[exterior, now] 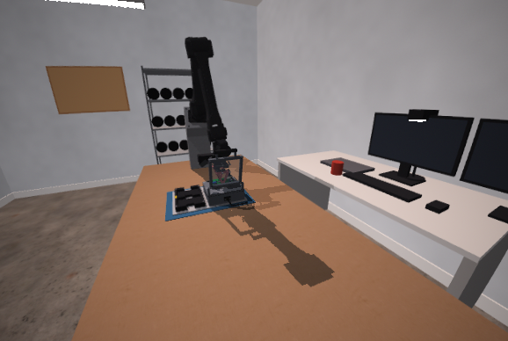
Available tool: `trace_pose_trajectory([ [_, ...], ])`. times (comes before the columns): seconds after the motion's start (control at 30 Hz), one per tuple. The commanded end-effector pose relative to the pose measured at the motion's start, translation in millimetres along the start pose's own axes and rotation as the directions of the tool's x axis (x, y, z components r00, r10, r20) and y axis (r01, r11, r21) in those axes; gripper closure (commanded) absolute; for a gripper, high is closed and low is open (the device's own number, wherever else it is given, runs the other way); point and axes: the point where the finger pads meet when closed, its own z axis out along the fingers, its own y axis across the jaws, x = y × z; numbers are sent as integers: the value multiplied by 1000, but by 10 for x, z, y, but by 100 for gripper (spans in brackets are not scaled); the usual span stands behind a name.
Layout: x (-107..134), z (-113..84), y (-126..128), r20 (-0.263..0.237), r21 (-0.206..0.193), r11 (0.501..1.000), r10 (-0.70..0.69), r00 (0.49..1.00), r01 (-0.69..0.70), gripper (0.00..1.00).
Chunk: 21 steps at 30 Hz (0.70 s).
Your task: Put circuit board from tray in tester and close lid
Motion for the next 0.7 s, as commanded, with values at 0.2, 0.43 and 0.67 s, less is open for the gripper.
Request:
trace_pose_trajectory([
  [0.2, 71, 7, 103, -15, -14, 1000, -6, 1000, 6, 28],
  [0.43, 77, -127, 147, -18, -25, 1000, -4, 1000, 3, 28],
  [0.67, 76, -166, 128, -18, -24, 1000, -3, 1000, 2, 28],
])
